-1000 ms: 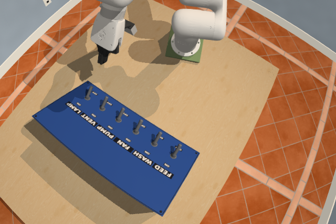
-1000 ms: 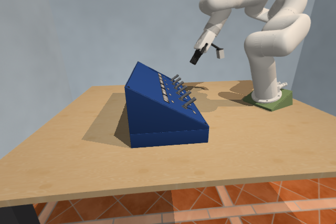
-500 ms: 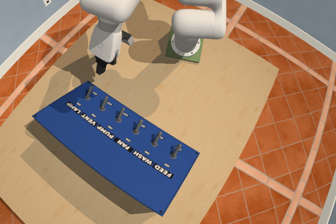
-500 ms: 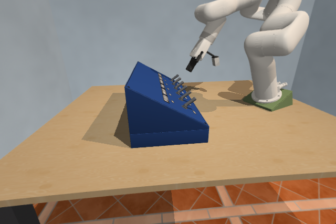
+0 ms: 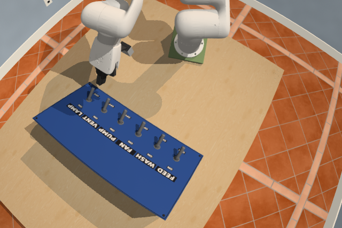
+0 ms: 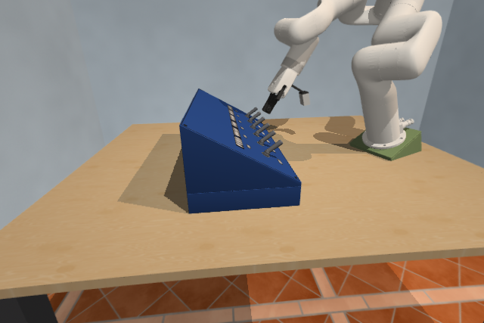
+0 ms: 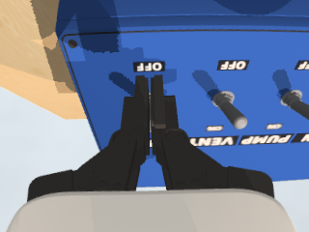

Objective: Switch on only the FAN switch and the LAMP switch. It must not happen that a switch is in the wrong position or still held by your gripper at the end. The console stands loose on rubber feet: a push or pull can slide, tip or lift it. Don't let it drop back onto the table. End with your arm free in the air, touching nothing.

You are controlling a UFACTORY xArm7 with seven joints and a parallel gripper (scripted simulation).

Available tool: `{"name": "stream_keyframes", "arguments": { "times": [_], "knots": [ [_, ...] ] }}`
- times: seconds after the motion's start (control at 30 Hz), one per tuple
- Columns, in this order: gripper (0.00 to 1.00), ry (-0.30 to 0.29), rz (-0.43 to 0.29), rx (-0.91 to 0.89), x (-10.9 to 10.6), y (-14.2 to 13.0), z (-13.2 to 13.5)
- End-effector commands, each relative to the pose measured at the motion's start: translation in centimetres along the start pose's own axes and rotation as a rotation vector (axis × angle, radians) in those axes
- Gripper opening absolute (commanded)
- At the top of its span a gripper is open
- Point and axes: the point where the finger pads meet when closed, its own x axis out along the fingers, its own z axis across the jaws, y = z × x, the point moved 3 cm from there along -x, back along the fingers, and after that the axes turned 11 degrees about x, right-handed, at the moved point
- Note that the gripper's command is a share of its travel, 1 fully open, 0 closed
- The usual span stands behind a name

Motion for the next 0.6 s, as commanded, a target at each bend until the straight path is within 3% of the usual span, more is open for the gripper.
{"name": "stream_keyframes", "arguments": {
  "times": [0.0,0.57],
  "knots": [
    [0.0,0.003,-0.002,0.0,0.69,-0.12,-0.07],
    [0.0,0.003,-0.002,0.0,1.55,-0.11,-0.08]
  ]
}}
